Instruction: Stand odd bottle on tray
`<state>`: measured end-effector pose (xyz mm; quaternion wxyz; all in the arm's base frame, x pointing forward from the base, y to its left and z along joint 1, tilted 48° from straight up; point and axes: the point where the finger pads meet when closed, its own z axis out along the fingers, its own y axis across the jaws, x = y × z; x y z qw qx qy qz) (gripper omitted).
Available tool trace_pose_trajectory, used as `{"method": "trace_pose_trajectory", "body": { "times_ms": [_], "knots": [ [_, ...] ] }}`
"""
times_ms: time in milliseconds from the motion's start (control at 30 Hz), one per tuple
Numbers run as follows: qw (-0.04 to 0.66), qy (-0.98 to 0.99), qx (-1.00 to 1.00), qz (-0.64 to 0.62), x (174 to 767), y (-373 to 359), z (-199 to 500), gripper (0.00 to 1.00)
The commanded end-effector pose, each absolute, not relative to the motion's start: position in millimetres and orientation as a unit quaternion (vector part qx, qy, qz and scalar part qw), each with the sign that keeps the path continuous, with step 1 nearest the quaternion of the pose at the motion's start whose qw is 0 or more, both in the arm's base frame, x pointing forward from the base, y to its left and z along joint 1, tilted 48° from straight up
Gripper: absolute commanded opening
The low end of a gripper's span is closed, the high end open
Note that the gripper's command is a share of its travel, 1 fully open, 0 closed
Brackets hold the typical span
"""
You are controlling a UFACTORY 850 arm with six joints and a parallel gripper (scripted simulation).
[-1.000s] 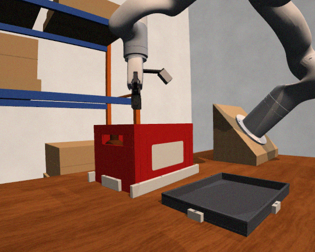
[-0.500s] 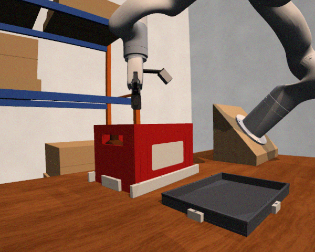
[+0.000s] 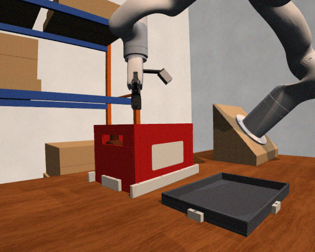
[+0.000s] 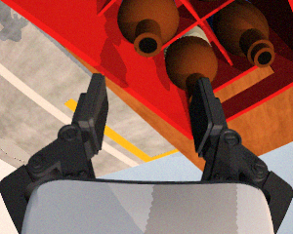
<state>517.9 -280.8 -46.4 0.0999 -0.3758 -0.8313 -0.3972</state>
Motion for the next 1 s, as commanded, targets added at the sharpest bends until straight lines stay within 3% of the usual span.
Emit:
{"method": "trace_pose_trajectory", "body": {
  "times_ms": [0, 967],
  "knots": [
    [0.099, -0.832, -0.376, -0.397, 518.4, -281.1, -46.5, 0.65],
    [0.098, -0.832, -0.377, -0.396, 522.0, -259.7, -67.8, 0.65]
  ]
}}
